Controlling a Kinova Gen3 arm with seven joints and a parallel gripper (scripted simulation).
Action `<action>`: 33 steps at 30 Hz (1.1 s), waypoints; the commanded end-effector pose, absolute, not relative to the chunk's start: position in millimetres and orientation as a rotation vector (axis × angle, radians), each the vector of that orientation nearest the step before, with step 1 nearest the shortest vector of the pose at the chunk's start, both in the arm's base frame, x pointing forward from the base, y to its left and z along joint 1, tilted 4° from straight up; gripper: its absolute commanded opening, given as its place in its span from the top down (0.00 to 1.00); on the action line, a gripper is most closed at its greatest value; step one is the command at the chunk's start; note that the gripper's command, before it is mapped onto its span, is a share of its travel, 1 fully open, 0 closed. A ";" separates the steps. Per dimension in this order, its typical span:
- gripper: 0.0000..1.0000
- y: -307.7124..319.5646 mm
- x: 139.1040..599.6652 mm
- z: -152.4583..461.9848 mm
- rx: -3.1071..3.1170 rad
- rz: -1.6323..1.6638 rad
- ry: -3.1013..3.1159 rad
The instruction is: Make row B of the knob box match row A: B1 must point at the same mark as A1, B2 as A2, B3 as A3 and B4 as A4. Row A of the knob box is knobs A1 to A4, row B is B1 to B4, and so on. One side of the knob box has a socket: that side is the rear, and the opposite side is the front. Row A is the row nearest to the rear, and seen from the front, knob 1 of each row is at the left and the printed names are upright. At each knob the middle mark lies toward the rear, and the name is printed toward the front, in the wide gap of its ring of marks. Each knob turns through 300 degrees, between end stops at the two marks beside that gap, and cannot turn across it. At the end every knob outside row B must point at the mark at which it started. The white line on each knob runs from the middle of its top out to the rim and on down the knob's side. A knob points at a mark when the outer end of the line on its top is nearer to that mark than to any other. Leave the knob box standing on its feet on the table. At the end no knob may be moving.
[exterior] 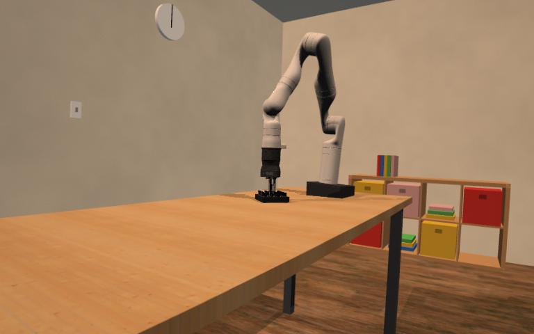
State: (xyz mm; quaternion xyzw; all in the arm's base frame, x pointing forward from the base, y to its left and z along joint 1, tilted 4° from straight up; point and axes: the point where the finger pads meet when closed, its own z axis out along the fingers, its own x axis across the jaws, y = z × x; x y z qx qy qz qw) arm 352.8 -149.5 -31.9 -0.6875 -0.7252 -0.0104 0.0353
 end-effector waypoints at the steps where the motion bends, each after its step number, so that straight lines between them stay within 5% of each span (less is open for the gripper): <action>1: 0.70 -149.7 353.3 -31.2 -2.062 -0.042 -2.278; 33: 0.70 -149.7 353.3 -31.2 -1.624 -0.060 -2.615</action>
